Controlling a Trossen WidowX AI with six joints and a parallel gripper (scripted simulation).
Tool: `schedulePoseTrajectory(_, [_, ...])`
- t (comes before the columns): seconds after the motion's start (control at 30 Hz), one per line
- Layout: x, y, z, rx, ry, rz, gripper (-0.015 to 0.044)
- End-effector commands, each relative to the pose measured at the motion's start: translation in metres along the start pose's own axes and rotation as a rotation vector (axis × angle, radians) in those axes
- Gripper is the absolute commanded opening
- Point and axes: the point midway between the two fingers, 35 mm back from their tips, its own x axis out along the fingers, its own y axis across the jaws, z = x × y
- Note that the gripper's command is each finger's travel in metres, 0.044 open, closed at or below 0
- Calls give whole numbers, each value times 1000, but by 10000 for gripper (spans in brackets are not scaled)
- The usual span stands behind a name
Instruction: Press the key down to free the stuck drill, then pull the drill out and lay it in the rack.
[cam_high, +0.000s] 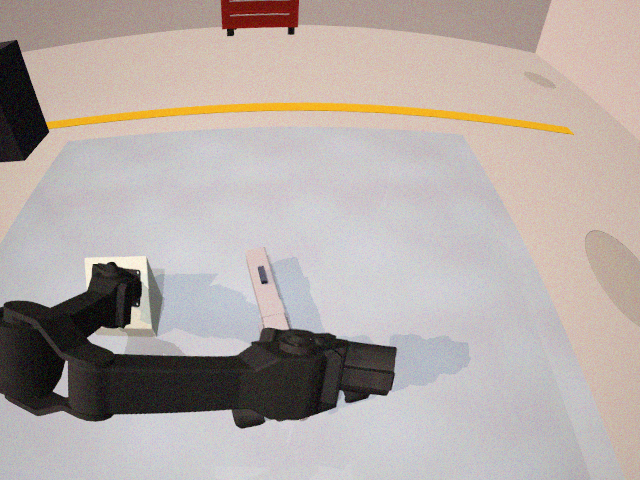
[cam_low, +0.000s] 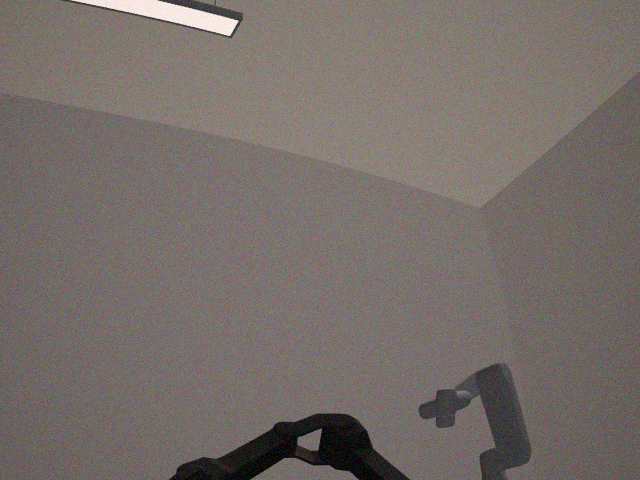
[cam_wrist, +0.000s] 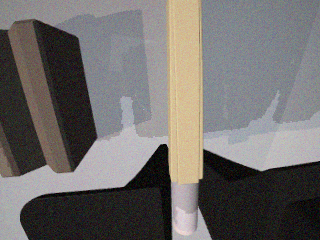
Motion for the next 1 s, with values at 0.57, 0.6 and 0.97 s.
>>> schedulePoseTrajectory(0.57, [-9, 4, -1, -1, -3, -8, 0])
schedulePoseTrajectory(0.6, [-9, 4, -1, -1, -3, -8, 0])
schedulePoseTrajectory(0.97, [-13, 6, 0, -1, -3, -8, 0])
